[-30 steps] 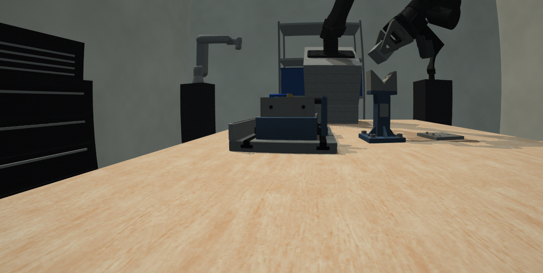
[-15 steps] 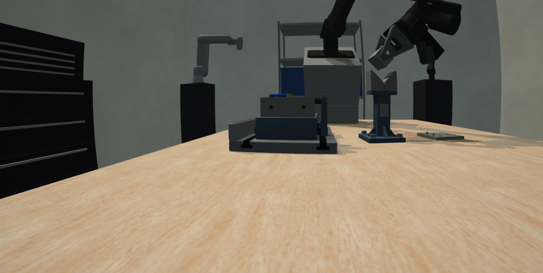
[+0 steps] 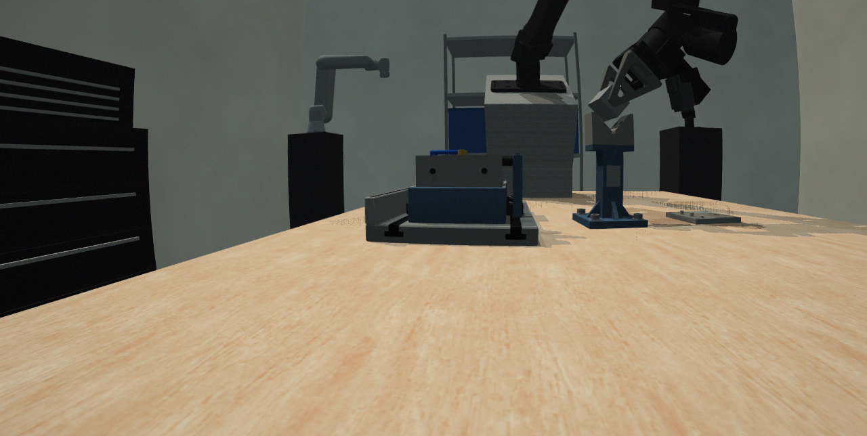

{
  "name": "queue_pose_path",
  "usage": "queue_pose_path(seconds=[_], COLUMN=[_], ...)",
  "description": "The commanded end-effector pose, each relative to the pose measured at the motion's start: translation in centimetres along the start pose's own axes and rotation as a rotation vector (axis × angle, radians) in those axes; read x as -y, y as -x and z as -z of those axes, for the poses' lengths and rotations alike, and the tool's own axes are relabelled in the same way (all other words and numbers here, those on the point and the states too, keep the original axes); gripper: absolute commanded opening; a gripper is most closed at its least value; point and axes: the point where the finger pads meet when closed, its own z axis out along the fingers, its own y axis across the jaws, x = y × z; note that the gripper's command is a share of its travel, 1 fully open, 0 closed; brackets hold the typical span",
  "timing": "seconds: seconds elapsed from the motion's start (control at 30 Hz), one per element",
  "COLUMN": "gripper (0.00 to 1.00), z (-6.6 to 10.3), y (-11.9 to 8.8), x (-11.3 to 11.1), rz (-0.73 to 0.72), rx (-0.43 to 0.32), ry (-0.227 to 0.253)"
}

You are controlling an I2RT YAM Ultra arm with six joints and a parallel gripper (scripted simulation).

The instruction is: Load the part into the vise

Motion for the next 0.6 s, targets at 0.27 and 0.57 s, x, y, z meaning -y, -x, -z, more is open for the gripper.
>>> queue_pose_path(seconds=[0.27,0.57], gripper=[0.0,0.0], z=[-0.4,-0.5], y=[0.5,0.6], x=[1.0,1.2], rz=[-0.014,-0.016], rx=[-0.006,-0.004], ry=[-0.029,-0.032])
